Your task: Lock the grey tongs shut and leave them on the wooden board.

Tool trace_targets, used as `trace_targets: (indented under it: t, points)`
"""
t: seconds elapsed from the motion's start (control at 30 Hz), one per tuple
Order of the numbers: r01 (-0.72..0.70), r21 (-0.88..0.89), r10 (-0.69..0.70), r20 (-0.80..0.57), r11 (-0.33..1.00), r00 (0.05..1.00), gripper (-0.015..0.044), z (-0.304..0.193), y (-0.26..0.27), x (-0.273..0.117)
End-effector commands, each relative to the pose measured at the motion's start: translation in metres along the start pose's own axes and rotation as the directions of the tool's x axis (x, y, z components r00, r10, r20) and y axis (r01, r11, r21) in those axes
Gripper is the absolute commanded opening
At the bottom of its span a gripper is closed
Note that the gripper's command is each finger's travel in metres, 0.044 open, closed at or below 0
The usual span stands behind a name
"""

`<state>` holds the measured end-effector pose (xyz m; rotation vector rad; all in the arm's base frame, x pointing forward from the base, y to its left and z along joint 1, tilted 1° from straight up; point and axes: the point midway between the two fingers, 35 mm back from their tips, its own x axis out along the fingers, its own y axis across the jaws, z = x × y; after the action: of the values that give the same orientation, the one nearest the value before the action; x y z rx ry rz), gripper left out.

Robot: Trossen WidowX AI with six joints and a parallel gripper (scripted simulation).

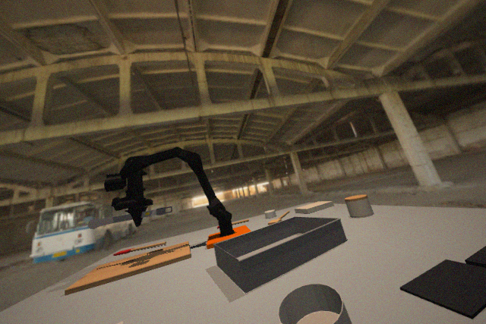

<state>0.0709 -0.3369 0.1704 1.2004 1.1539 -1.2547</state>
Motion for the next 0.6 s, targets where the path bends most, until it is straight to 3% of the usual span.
trace_targets:
  t: [0.0,0.57]
  points:
    - [-0.006,0.006,0.006,0.003,1.000,1.000,-0.0150,0.002,0.001,0.007]
    - [-0.006,0.006,0.006,0.003,1.000,1.000,-0.0150,0.003,0.002,0.035]
